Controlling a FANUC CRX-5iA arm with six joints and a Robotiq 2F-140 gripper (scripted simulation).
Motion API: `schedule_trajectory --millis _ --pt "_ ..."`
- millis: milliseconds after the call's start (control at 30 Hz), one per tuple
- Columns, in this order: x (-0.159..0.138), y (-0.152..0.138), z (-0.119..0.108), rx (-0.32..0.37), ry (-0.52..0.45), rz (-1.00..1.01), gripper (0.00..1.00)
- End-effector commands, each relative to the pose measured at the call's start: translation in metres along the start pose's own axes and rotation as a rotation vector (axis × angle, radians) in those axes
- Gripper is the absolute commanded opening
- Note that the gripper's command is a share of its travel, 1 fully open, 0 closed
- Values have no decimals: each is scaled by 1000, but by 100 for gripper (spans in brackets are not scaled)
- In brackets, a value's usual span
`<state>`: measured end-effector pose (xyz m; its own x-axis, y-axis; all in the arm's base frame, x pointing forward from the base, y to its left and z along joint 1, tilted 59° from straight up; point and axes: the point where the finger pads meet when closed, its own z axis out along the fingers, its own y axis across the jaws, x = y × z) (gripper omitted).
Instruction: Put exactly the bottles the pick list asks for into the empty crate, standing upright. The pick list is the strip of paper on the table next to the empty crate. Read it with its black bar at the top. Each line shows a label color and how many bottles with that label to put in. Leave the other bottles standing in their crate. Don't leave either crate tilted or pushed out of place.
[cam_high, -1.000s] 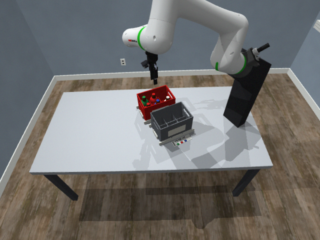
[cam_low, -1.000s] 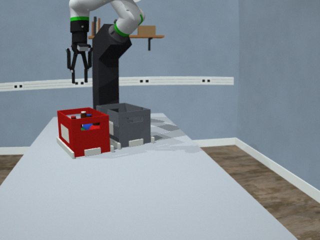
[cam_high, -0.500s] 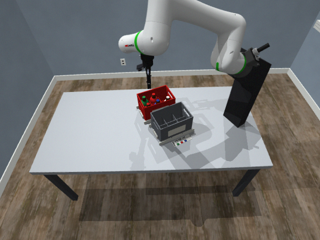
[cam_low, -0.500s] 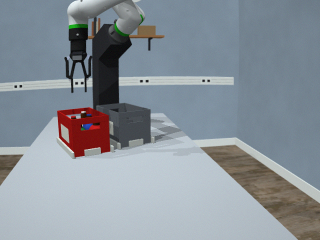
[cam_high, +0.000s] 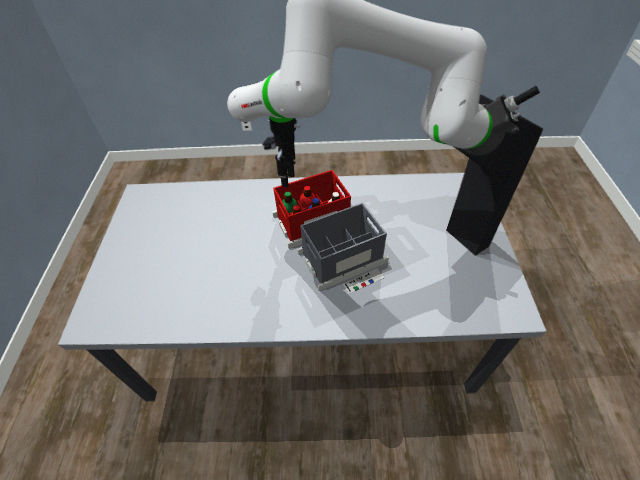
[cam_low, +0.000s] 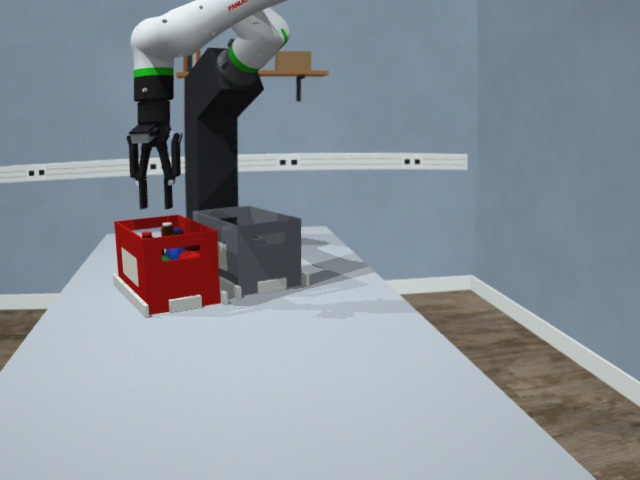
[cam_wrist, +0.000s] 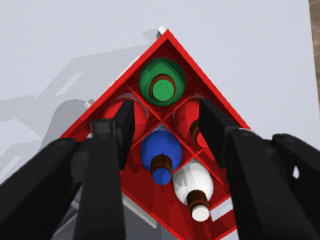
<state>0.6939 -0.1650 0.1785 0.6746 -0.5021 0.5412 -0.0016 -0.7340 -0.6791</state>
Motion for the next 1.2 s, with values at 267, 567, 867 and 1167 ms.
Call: schedule_trajectory --millis 267,567,867,1167 --pt "8 0 7 -14 -16 47 44" --pt "8 0 15 -14 -16 47 44" --pt "8 0 27 -14 -16 47 44" --pt "8 0 36 -14 -16 47 44"
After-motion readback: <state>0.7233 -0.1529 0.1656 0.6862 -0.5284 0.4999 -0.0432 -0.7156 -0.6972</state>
